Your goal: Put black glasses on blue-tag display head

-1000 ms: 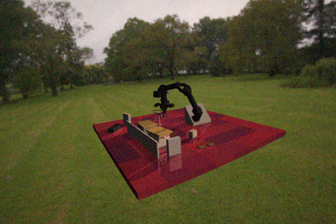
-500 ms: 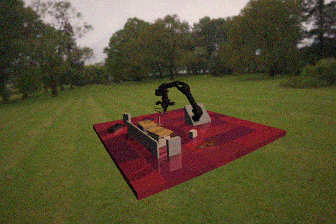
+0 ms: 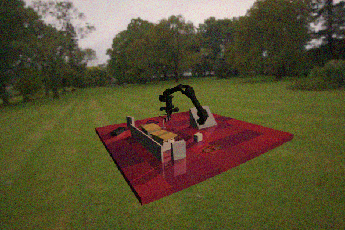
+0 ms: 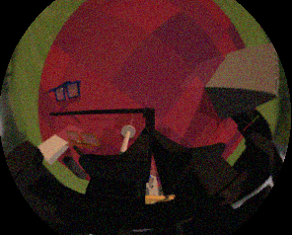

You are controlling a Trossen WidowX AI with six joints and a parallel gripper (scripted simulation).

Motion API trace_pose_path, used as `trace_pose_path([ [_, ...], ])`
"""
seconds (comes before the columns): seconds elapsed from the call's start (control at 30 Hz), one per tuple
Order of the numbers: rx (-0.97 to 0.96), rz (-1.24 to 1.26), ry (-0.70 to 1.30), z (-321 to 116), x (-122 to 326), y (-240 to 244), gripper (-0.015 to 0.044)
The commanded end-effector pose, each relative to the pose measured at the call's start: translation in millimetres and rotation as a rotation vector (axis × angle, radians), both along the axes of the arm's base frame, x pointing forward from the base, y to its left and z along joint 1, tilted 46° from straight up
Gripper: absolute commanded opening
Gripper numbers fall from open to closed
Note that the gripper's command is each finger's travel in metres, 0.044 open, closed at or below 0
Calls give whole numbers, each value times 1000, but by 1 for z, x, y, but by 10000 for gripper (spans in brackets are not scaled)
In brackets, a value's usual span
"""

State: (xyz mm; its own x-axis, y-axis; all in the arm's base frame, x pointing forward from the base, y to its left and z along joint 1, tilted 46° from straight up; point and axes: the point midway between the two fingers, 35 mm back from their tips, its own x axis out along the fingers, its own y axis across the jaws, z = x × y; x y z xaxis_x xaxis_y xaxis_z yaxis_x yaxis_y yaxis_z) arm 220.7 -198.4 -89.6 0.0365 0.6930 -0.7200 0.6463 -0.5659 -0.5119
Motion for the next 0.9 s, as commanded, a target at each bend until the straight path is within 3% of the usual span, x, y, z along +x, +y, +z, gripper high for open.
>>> trace_pose_path([
  [0.0, 13, -3, 8, -15, -1, 16, 0],
  [0.87, 13, -3, 8, -20, -14, 22, 0],
])
